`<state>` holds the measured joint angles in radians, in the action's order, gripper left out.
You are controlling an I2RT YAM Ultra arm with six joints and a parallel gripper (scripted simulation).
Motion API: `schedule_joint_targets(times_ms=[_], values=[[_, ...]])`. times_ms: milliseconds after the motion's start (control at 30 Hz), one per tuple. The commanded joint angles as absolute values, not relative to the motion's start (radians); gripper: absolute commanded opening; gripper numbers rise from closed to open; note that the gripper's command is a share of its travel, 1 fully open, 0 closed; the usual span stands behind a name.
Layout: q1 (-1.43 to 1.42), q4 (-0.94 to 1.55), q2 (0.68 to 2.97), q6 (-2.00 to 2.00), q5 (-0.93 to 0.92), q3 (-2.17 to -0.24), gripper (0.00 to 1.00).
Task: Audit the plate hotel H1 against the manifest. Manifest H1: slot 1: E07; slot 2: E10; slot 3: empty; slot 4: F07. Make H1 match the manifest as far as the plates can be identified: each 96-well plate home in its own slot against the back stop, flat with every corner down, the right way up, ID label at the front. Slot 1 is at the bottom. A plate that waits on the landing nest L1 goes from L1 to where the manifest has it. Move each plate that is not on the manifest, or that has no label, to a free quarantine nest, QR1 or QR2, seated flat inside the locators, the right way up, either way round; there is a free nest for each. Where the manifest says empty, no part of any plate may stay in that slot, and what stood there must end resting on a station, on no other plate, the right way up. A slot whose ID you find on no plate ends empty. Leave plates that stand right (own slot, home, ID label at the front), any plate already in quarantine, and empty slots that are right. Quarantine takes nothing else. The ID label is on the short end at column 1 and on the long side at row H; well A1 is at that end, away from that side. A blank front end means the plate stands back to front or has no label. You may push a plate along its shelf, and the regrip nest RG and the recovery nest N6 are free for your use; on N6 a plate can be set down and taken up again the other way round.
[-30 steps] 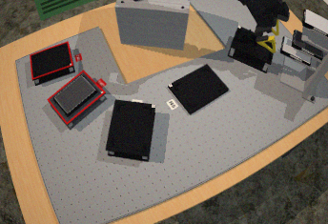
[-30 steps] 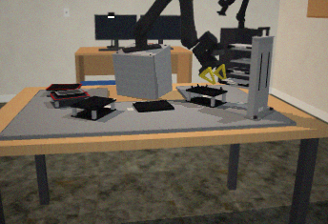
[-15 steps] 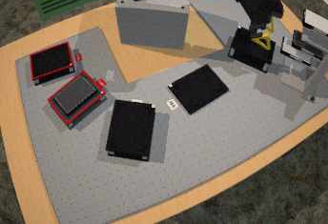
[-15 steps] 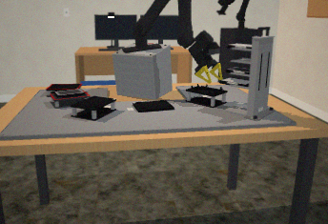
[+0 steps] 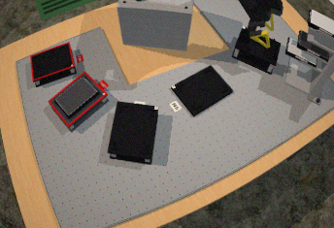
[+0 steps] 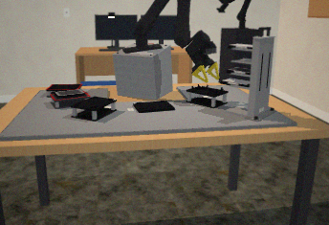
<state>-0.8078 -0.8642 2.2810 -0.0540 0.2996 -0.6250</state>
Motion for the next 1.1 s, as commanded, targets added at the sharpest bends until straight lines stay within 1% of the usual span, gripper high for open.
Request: schedule_joint_targets(times_ms=[0,367,633,667,1067], values=[[-0.824,-0.910,2.245,-0.068,0.311,-0.594,1.00],[-0.838,-0.957,2.238,-0.078,0.321,-0.536,1.00],[-0.836,-0.958,2.235,-0.079,0.320,-0.563,1.00],[-0.827,-0.970,2.286,-0.074,0.316,-0.579,0.00],[-0.827,-0.962,2.275,-0.071,0.314,-0.560,0.00]])
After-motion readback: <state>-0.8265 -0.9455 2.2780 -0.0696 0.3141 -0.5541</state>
